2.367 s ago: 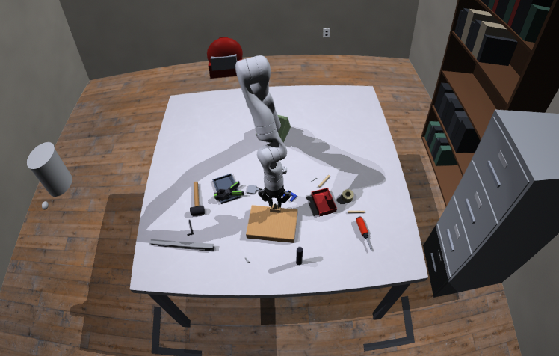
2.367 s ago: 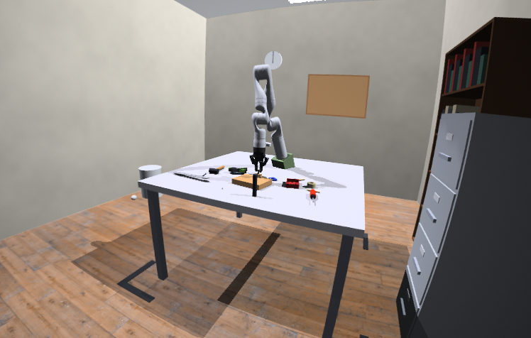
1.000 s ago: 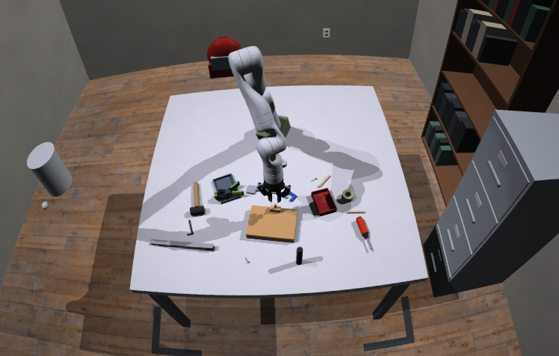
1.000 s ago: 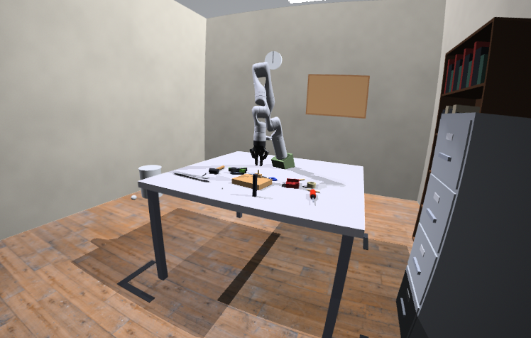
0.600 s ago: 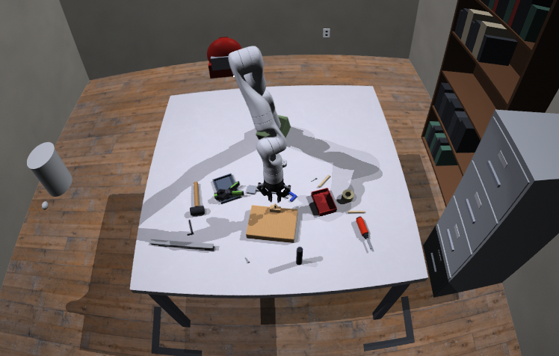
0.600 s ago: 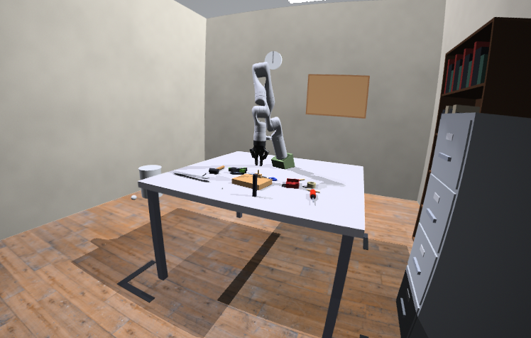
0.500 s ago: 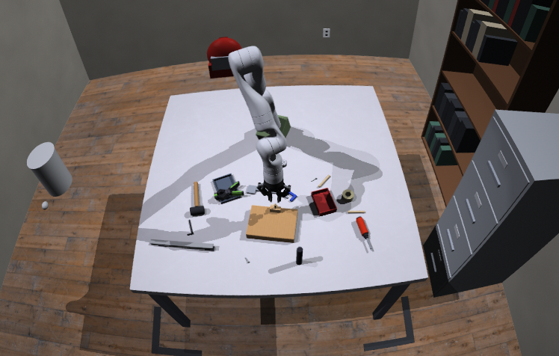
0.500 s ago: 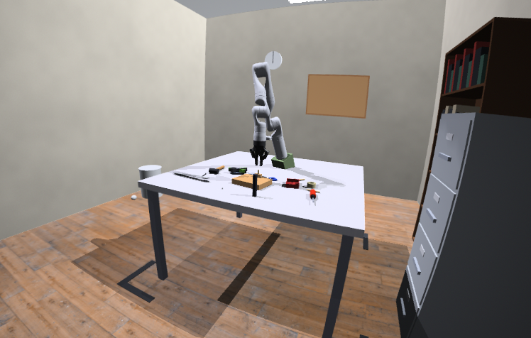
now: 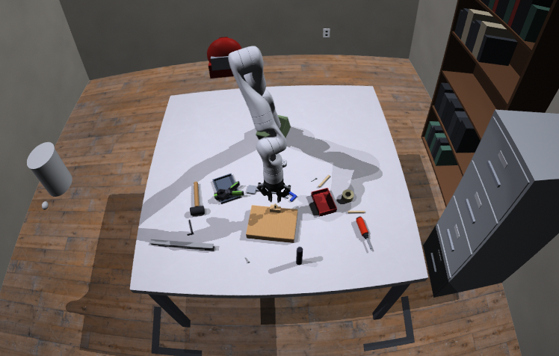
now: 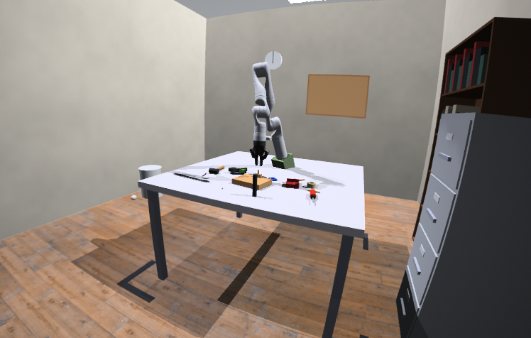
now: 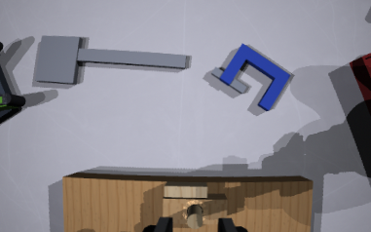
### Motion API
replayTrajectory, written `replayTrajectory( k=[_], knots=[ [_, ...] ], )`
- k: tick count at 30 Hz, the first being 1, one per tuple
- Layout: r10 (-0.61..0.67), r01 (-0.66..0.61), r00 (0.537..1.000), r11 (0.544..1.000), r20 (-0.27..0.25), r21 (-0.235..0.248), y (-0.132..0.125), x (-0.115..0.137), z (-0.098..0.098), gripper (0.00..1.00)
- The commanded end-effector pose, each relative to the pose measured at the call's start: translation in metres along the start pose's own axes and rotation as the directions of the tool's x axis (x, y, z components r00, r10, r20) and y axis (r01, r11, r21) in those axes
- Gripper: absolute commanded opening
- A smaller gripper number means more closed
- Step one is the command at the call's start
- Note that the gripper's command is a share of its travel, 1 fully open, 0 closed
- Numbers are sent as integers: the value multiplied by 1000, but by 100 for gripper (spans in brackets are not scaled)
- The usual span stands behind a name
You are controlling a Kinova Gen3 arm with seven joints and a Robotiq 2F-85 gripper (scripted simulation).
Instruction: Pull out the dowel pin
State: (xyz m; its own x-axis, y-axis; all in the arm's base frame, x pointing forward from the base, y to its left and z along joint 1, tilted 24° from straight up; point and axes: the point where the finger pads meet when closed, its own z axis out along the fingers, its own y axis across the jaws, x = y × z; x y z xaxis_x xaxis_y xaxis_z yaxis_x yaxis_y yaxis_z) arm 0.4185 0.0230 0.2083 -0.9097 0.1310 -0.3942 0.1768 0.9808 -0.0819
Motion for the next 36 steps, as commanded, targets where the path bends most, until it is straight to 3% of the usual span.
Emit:
replayTrajectory(
  k=[1, 36],
  knots=[
    [0, 0, 1000, 1000, 1, -1, 0, 0, 0, 34],
    [21, -21, 1000, 1000, 2, 0, -1, 0, 0, 34]
  ],
)
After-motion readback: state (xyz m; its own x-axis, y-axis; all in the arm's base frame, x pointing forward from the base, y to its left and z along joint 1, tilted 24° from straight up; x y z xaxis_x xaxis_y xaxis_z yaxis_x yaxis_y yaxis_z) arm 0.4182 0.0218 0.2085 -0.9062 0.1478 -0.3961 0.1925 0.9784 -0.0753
